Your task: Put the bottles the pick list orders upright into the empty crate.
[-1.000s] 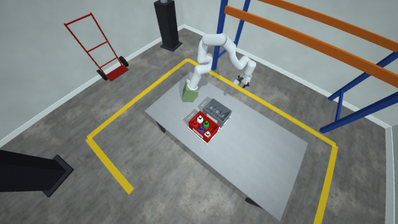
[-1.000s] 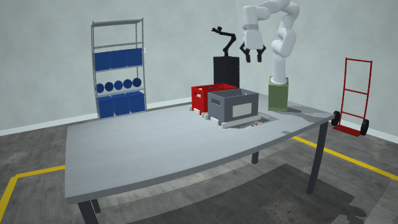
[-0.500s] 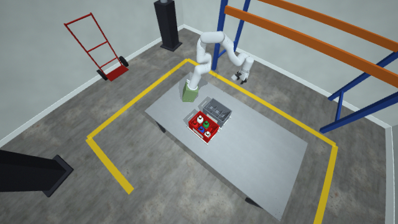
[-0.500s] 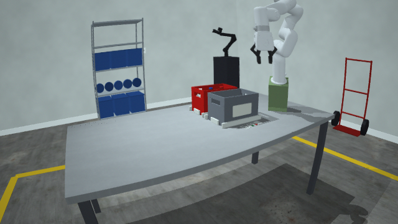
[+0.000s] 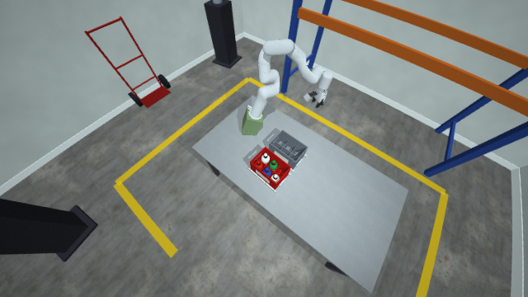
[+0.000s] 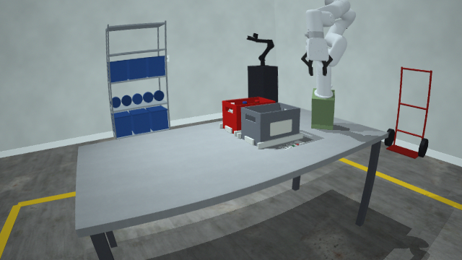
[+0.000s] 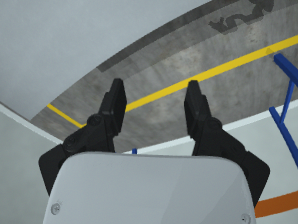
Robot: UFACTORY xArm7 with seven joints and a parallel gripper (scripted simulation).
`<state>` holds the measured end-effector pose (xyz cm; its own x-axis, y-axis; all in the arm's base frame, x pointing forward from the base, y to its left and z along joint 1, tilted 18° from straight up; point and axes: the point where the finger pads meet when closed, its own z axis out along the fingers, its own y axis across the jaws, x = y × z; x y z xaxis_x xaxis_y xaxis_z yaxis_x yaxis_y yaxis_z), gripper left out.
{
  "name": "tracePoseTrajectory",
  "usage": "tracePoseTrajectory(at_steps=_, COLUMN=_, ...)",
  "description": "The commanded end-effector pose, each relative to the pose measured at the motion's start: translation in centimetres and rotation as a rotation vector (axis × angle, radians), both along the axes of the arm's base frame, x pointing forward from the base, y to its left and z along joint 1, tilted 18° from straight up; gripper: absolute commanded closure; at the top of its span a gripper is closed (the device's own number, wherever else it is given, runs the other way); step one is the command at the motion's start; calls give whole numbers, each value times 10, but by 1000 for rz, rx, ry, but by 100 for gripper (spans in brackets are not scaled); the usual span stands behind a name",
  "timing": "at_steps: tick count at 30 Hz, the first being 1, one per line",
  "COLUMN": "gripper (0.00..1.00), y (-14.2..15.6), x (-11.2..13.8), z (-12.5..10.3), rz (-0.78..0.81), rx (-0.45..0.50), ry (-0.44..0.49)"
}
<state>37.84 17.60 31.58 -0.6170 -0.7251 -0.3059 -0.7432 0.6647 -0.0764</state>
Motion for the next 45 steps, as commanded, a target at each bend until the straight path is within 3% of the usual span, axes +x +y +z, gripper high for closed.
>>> tracePoseTrajectory(at_steps=1, gripper=35, y=13, x=-12, z=-2, rz=-31, rx=5, ry=1)
tracePoseTrajectory(at_steps=20, gripper=35, y=48, x=-55, z=-19, rz=-192, rx=31, ry=21)
tracePoseTrajectory(at_steps=27, gripper=35, y=64, x=-81, z=-31, rz=-305, rx=50, ry=29)
tracePoseTrajectory(at_steps=45, gripper=35, y=65, x=-82, z=-32, rz=-305, rx=50, ry=29)
